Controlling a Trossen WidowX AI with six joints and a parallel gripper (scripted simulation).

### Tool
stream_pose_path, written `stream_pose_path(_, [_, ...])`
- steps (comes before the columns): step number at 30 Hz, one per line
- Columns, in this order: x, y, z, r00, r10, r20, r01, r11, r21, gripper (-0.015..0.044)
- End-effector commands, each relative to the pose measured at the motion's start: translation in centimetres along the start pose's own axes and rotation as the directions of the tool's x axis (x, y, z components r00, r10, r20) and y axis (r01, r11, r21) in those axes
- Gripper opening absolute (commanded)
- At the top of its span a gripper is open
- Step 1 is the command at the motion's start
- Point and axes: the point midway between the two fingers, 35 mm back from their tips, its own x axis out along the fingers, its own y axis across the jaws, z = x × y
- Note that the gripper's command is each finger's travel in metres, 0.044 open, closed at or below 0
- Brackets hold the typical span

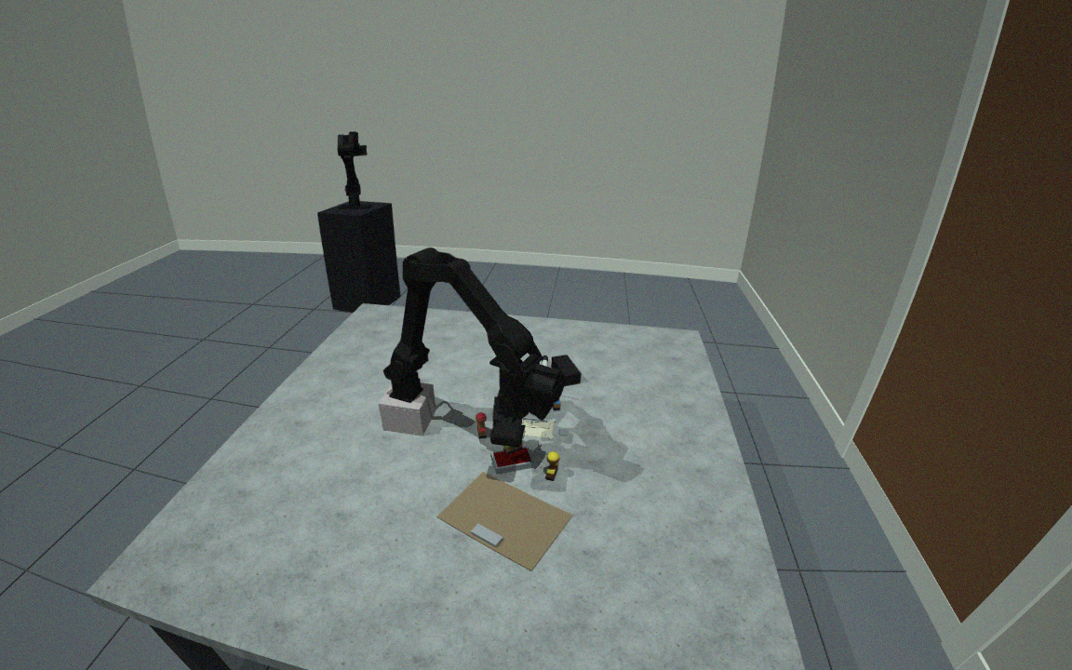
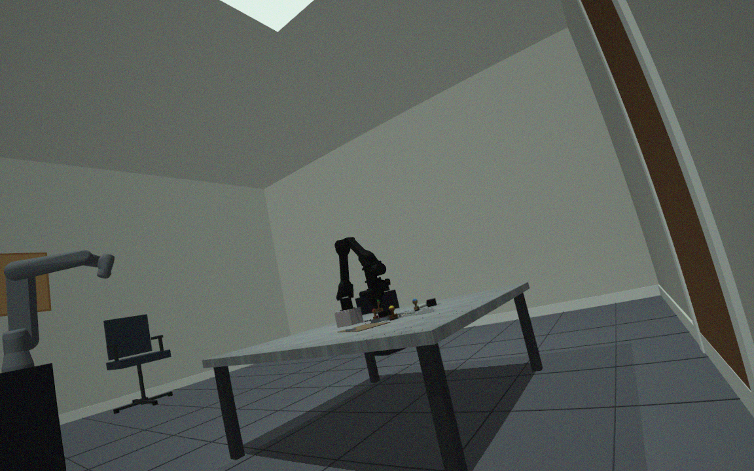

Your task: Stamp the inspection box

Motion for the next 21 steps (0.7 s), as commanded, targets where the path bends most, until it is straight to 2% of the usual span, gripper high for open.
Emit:
stream_pose_path(1, [0.5,0.1,-0.1,1.0,0.006,-0.004,-0.006,1.0,-0.002,0.0])
stream_pose_path(21, [1.8,0.1,-0.1,1.0,0.007,-0.004,-0.007,1.0,-0.001,0.0])
